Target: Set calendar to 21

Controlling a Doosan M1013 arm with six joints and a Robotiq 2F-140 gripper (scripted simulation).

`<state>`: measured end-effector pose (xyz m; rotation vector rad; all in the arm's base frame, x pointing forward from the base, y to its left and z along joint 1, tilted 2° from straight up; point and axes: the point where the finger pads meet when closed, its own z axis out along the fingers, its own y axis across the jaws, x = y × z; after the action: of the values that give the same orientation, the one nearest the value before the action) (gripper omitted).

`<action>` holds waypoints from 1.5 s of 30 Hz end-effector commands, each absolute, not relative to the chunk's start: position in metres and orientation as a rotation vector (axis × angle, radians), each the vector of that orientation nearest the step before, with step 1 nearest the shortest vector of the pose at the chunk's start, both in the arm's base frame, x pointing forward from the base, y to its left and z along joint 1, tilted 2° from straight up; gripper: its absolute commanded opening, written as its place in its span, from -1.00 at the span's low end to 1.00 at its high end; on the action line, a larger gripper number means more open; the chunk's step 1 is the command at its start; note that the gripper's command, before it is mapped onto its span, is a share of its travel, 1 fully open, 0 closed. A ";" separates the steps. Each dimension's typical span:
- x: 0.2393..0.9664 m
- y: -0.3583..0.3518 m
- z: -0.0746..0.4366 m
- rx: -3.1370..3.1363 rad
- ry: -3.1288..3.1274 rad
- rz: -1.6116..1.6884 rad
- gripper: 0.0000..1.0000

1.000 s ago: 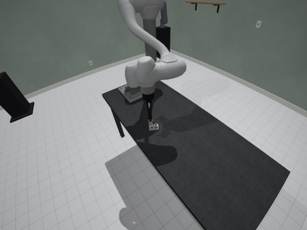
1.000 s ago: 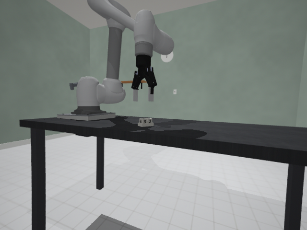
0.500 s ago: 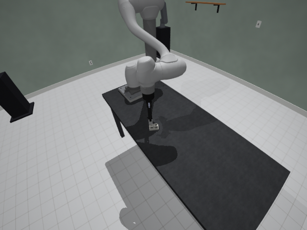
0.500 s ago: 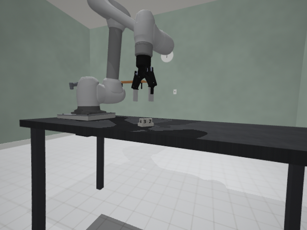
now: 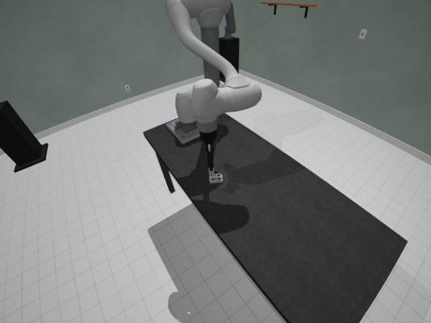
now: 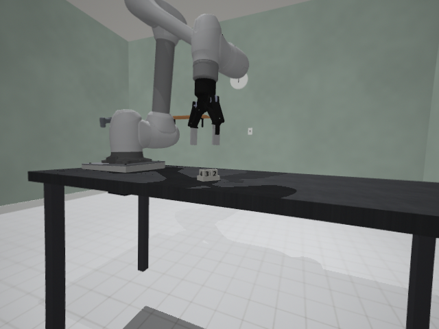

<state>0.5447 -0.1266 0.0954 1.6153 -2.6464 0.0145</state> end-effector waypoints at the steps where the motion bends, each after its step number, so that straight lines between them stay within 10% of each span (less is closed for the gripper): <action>1: 0.549 -0.124 0.100 1.638 -2.638 0.020 1.00; 45: 0.557 -0.112 0.094 2.953 -0.961 -0.021 1.00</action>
<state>0.5514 -0.1130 0.0937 2.8746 -1.1530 -0.0235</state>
